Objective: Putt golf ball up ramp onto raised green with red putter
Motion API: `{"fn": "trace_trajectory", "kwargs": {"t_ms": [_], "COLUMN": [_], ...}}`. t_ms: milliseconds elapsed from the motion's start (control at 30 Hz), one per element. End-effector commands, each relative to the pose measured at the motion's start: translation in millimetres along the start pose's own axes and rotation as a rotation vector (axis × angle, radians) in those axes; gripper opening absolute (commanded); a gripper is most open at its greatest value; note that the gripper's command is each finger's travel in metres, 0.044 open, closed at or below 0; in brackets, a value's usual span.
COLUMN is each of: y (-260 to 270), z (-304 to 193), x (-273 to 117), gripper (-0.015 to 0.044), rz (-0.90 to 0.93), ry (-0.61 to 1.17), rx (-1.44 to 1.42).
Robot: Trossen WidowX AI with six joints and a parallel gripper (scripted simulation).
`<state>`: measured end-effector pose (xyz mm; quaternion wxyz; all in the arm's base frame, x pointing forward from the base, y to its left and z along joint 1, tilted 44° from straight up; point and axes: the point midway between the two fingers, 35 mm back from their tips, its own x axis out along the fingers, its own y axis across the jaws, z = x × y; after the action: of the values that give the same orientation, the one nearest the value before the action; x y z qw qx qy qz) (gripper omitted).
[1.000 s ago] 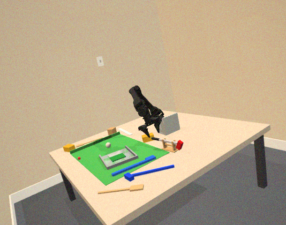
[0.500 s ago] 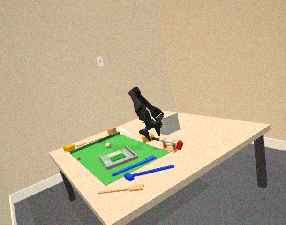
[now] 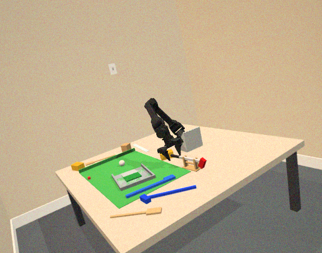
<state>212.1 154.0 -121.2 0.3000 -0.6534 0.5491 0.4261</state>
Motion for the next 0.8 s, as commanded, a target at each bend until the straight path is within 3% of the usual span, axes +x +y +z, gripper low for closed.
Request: {"fn": "trace_trajectory", "kwargs": {"t_ms": [0, 567, 767], "y": [4.3, 4.6, 2.2], "z": [-4.4, -7.4, -5.8], "x": [10.5, 20.3, 17.7], "gripper": [0.044, 0.044, 0.0282], "rz": [0.011, 0.011, 0.007], "ry": [0.013, 0.013, 0.006], "rx": [-0.009, -0.009, -0.001]}}
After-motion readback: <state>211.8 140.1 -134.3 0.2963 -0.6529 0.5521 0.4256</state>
